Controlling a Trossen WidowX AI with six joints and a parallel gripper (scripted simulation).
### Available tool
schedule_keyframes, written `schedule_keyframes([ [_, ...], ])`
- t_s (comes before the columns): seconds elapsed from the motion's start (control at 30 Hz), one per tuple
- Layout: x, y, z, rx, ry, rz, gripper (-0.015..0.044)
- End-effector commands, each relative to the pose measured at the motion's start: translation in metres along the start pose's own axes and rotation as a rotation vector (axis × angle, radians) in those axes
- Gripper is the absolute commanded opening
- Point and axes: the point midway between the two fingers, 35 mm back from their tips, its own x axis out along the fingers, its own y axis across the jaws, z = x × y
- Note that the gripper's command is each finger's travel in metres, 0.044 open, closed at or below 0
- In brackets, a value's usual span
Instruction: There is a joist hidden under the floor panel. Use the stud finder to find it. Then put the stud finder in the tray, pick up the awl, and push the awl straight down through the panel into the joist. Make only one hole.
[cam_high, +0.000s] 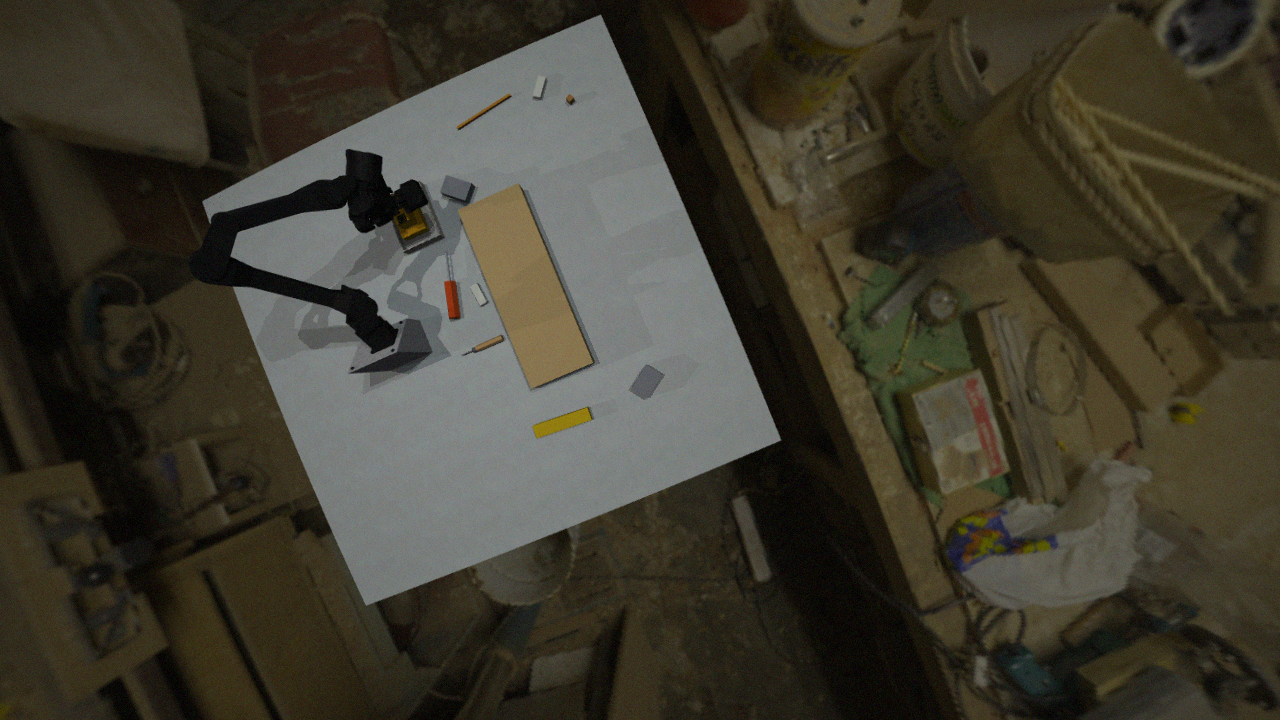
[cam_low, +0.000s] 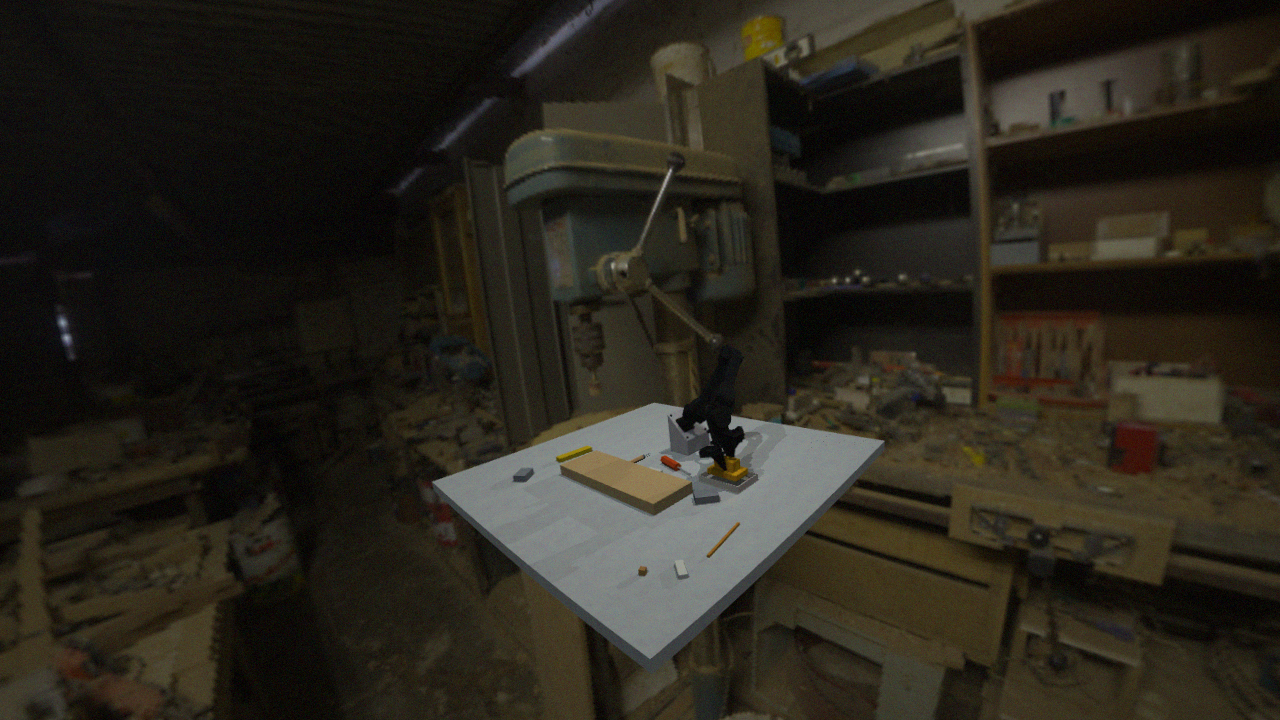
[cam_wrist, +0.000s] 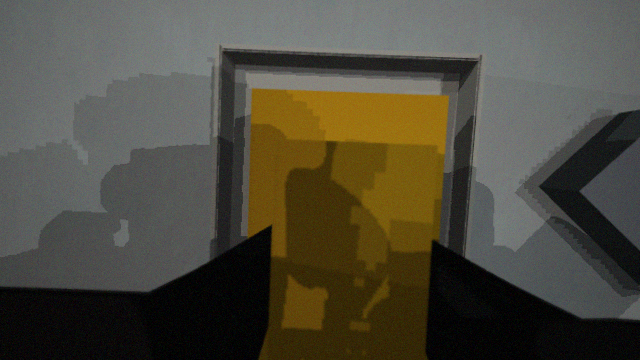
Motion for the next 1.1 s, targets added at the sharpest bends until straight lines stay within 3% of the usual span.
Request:
schedule_keyframes([
  [0.0, 0.003, -0.001, -0.001, 0.002, -0.002, -0.007, 0.0000],
  [0.43, 0.021, 0.000, -0.005, 0.004, -0.007, -0.007, 0.0000],
  [0.83, 0.020, 0.001, -0.005, 0.003, -0.004, 0.000, 0.0315],
  [0.97, 0.001, -0.003, -0.001, -0.001, 0.010, 0.002, 0.0420],
  [1.07, -0.029, -0.005, 0.006, -0.002, 0.019, 0.004, 0.0440],
])
